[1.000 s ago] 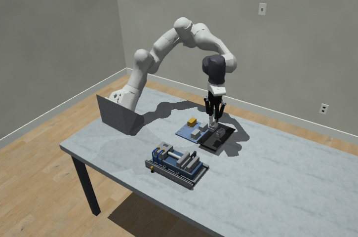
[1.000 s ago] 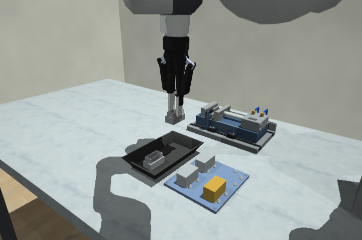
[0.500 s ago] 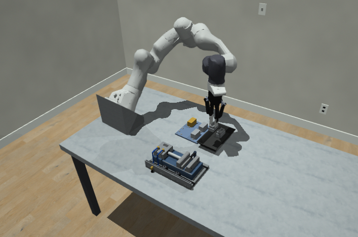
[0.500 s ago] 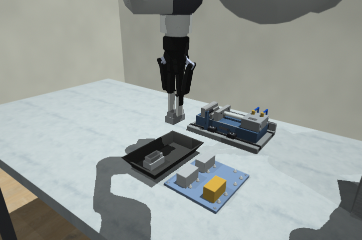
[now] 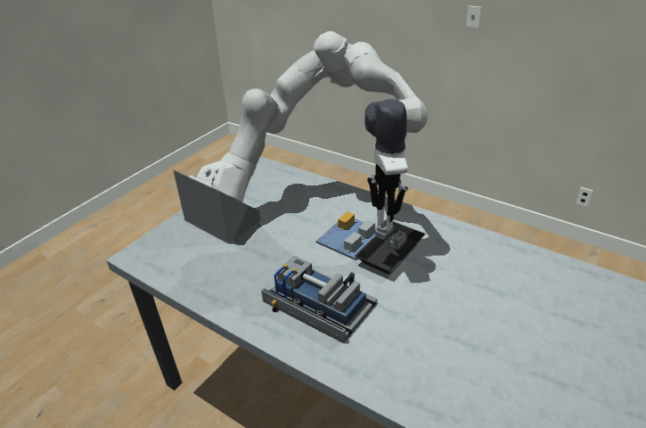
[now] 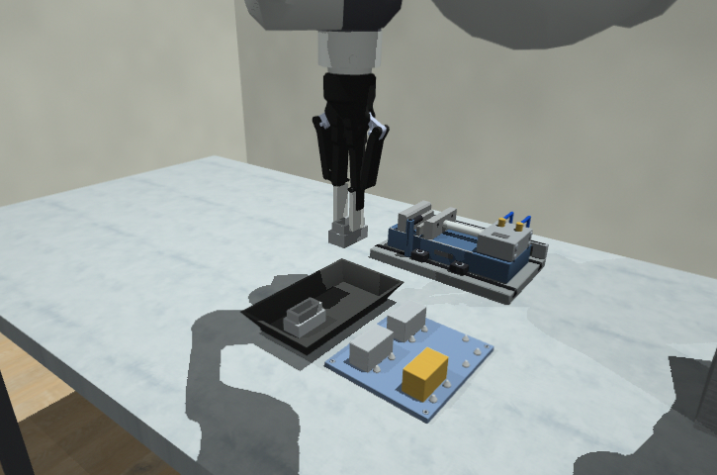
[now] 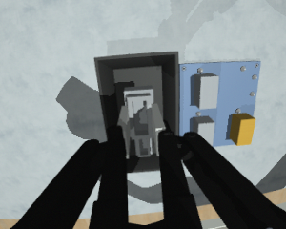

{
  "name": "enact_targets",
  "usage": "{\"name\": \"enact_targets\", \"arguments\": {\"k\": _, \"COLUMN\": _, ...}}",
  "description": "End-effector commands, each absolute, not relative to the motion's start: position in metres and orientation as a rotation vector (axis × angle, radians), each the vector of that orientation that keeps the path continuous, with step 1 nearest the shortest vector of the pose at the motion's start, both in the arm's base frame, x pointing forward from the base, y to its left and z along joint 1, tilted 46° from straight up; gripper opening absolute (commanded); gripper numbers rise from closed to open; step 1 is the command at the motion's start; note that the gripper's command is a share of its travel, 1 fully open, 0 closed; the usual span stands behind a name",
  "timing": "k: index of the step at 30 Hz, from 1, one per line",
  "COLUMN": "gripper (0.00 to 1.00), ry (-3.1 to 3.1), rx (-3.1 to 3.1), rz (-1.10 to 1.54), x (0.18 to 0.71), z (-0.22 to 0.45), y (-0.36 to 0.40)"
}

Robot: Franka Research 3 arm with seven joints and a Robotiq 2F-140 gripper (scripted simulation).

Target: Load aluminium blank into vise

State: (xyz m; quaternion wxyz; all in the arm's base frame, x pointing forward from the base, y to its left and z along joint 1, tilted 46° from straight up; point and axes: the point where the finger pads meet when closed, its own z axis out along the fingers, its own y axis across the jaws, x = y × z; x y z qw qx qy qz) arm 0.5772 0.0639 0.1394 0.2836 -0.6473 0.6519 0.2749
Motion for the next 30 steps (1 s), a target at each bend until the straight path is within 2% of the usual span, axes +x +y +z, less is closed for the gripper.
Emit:
{"name": "enact_targets", "arguments": {"k": 1, "gripper": 0.00, "ry": 1.749, "rx": -1.729, "rz": 0.734, "x": 0.578, "z": 0.137, "y": 0.066}}
{"name": "enact_targets", "arguments": {"k": 30, "gripper": 0.00, "ry": 1.749, "rx": -1.729, "rz": 0.734, "x": 0.578, "z": 0.103, "y": 0.101}}
